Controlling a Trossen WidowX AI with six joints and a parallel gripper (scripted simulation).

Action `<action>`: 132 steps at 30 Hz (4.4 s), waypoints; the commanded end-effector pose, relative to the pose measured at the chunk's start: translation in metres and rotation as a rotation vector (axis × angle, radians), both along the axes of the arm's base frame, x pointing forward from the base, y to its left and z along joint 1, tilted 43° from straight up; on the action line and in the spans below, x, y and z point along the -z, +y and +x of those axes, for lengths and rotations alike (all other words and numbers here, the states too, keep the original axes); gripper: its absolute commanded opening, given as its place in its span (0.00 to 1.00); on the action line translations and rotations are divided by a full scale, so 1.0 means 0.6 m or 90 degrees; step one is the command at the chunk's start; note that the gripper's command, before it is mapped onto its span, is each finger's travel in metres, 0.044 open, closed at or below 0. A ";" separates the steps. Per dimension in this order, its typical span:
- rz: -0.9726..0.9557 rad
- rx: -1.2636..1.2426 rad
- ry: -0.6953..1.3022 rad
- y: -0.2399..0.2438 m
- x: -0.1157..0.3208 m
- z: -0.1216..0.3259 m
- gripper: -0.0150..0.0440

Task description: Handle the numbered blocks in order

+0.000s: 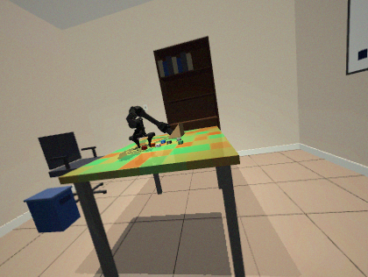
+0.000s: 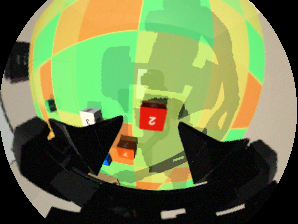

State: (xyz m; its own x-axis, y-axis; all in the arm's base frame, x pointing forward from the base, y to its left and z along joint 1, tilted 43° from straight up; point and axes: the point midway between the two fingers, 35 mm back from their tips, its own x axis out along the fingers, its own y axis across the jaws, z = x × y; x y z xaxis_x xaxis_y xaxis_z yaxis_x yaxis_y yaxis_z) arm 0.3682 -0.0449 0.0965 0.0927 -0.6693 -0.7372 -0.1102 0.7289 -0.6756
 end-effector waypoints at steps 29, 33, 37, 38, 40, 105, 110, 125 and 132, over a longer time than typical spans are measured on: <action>-0.004 -0.001 0.005 -0.004 0.004 -0.002 0.46; -0.004 -0.001 0.005 -0.004 0.004 -0.002 0.46; -0.004 -0.001 0.005 -0.004 0.004 -0.002 0.46; -0.004 -0.001 0.005 -0.004 0.004 -0.002 0.46; -0.004 -0.001 0.005 -0.004 0.004 -0.002 0.46; -0.004 -0.001 0.005 -0.004 0.004 -0.002 0.86; -0.004 -0.001 0.005 -0.001 0.000 -0.002 0.93; -0.012 -0.059 0.043 0.128 -0.137 -0.020 0.53; -0.012 -0.059 0.043 0.128 -0.137 -0.020 0.46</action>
